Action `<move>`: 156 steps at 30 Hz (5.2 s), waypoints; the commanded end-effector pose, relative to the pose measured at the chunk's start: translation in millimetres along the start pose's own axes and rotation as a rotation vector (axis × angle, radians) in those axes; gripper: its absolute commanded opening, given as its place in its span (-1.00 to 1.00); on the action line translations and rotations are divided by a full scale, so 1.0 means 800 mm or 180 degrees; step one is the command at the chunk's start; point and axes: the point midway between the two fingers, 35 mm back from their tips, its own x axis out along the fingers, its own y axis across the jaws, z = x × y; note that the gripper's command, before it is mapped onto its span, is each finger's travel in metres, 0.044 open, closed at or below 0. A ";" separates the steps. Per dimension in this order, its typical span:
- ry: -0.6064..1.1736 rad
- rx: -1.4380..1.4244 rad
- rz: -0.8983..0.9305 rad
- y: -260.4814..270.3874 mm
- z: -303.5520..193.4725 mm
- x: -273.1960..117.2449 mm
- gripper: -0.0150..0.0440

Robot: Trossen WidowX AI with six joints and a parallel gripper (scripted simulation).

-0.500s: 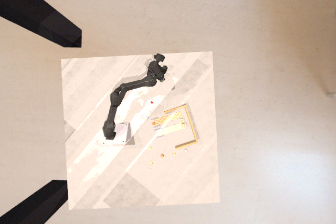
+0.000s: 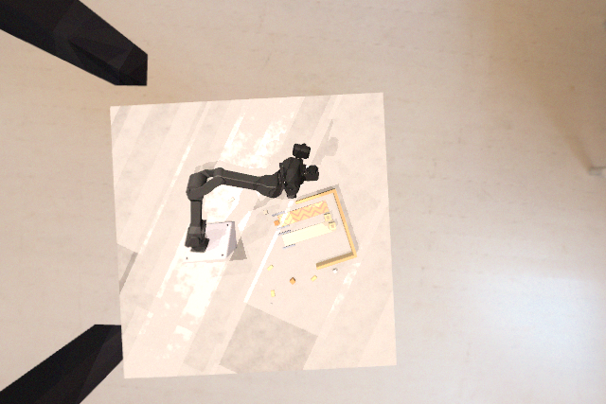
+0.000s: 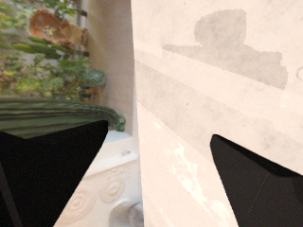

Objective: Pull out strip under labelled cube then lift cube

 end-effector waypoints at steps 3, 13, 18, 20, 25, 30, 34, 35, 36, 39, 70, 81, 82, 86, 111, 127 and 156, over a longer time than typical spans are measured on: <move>-0.0715 -0.0569 -0.0167 -0.058 0.034 -0.093 0.86; -0.1864 -0.1477 -0.1032 -0.199 0.025 -0.270 0.86; -0.2214 -0.1804 -0.1657 -0.273 -0.018 -0.337 0.86; -0.2293 -0.1896 -0.1893 -0.300 -0.038 -0.356 0.86; -0.2314 -0.1925 -0.1976 -0.309 -0.046 -0.361 0.86; -0.2314 -0.1925 -0.1976 -0.309 -0.046 -0.361 0.86; -0.2030 -0.1870 -0.2120 -0.318 -0.026 -0.355 0.51; -0.1907 -0.1849 -0.2176 -0.323 -0.018 -0.352 0.42; -0.1780 -0.1830 -0.2230 -0.327 -0.011 -0.348 0.33; -0.1377 -0.1777 -0.2372 -0.341 0.008 -0.336 0.06; 0.0853 -0.1555 -0.2507 -0.426 0.032 -0.250 -0.49; 0.0852 -0.1555 -0.2506 -0.442 0.031 -0.234 -0.49; 0.0852 -0.1555 -0.2505 -0.443 0.031 -0.233 -0.49; 0.0852 -0.1555 -0.2504 -0.449 0.030 -0.227 -0.49; 0.0854 -0.1554 -0.2493 -0.474 0.027 -0.204 -0.49; 0.0854 -0.1554 -0.2493 -0.475 0.027 -0.203 -0.49; 0.0854 -0.1553 -0.2493 -0.479 0.023 -0.203 -0.49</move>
